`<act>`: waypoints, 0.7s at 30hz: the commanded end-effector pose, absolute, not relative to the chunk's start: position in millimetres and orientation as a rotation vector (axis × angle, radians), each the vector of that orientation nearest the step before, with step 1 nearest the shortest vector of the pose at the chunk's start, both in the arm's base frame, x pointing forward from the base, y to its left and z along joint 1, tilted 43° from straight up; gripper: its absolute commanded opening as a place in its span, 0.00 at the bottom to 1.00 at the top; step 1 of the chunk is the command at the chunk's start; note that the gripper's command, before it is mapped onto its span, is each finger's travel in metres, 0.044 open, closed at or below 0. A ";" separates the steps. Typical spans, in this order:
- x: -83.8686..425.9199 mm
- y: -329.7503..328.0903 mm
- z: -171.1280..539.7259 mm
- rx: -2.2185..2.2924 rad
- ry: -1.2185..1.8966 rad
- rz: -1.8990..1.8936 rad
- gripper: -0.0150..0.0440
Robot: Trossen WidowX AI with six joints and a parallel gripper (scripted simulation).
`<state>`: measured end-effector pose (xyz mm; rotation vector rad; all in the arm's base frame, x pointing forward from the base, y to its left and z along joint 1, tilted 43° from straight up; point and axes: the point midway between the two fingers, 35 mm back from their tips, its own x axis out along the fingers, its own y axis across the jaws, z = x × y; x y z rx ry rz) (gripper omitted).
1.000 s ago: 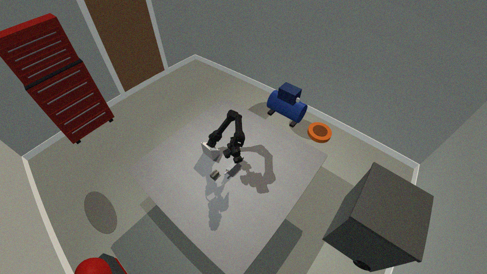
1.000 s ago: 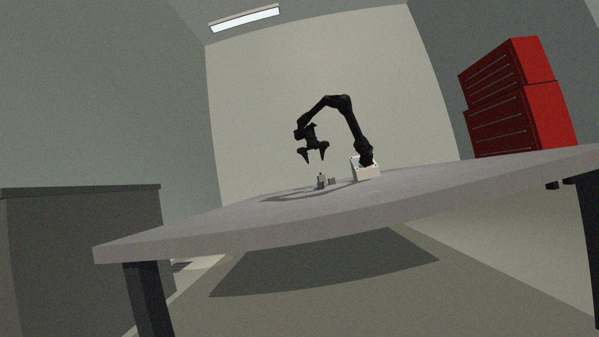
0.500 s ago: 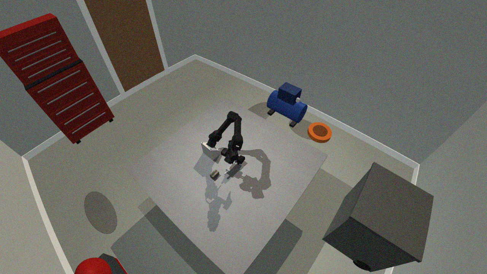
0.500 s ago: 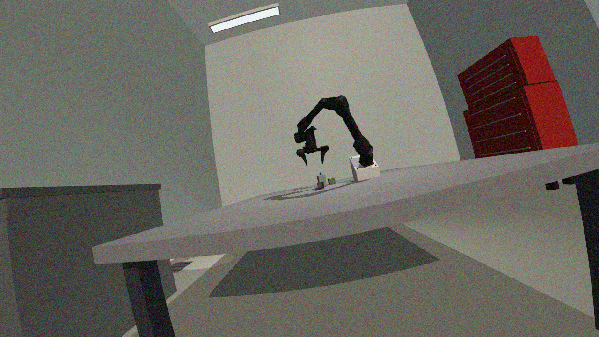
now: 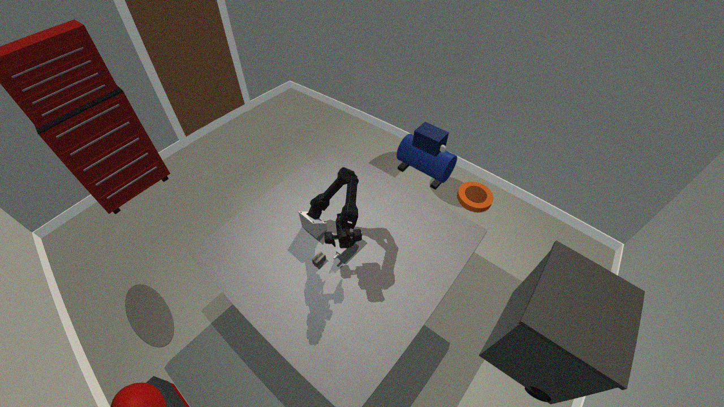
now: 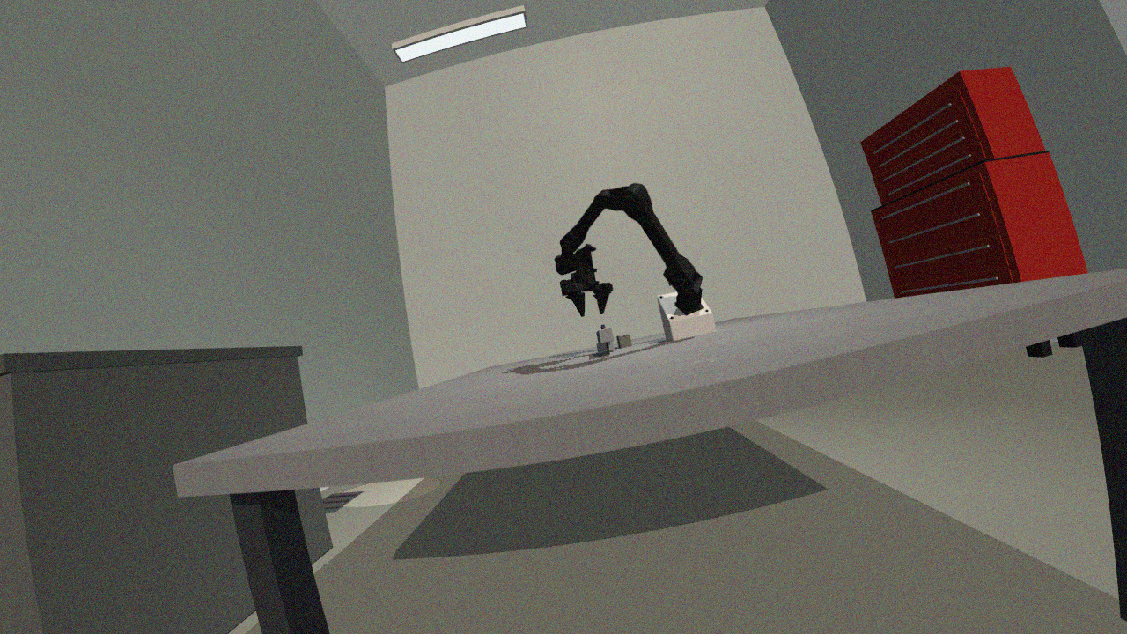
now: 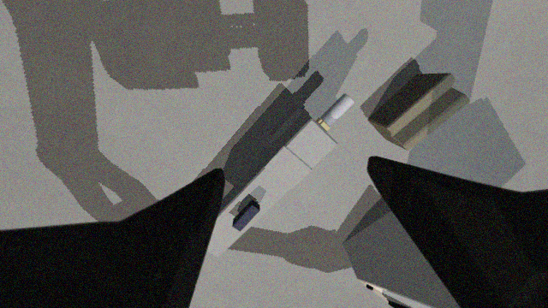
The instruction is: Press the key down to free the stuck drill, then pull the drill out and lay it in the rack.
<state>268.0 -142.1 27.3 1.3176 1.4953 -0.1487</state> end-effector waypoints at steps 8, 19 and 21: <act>263.0 -160.0 -20.5 0.362 1.238 0.591 1.00; 260.6 -164.5 -37.1 -0.062 1.059 0.857 1.00; 259.9 -164.4 -39.8 -0.135 1.023 0.904 1.00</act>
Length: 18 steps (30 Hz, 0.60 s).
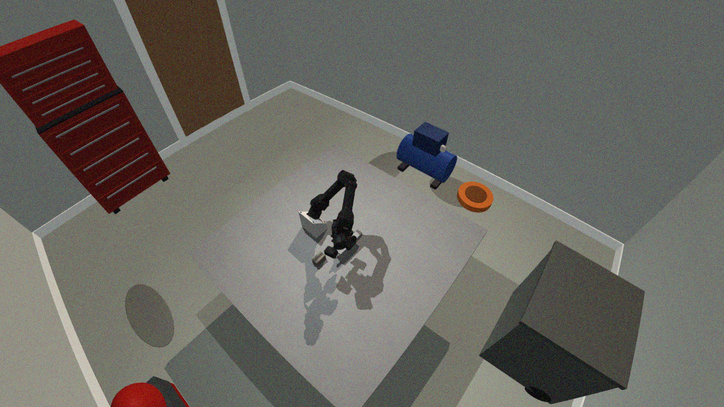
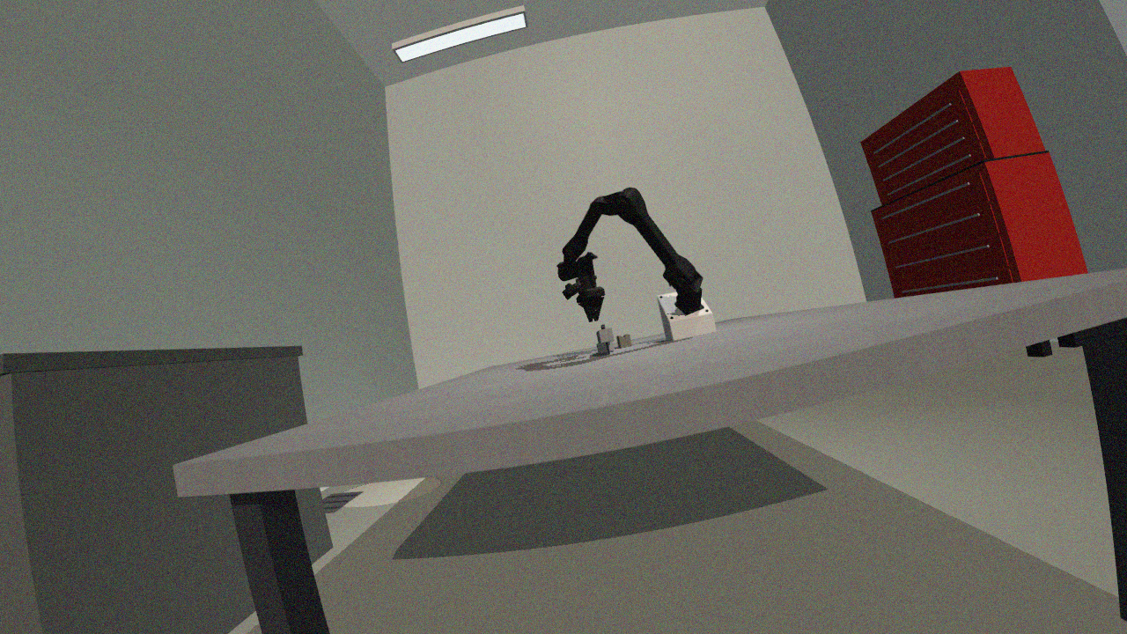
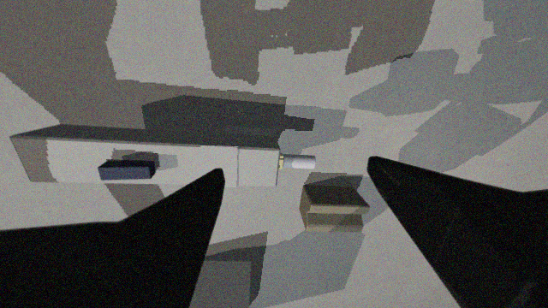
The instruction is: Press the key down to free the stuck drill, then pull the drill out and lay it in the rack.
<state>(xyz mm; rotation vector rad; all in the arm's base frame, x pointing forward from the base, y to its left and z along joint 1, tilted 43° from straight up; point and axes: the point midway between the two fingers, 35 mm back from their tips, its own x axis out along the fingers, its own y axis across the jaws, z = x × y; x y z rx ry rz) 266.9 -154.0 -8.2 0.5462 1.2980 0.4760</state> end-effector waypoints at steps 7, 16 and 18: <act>255.6 -157.1 -52.8 -0.344 0.873 1.083 1.00; 251.5 -150.2 -63.4 -0.595 0.667 1.258 1.00; 251.5 -150.2 -63.4 -0.595 0.667 1.258 1.00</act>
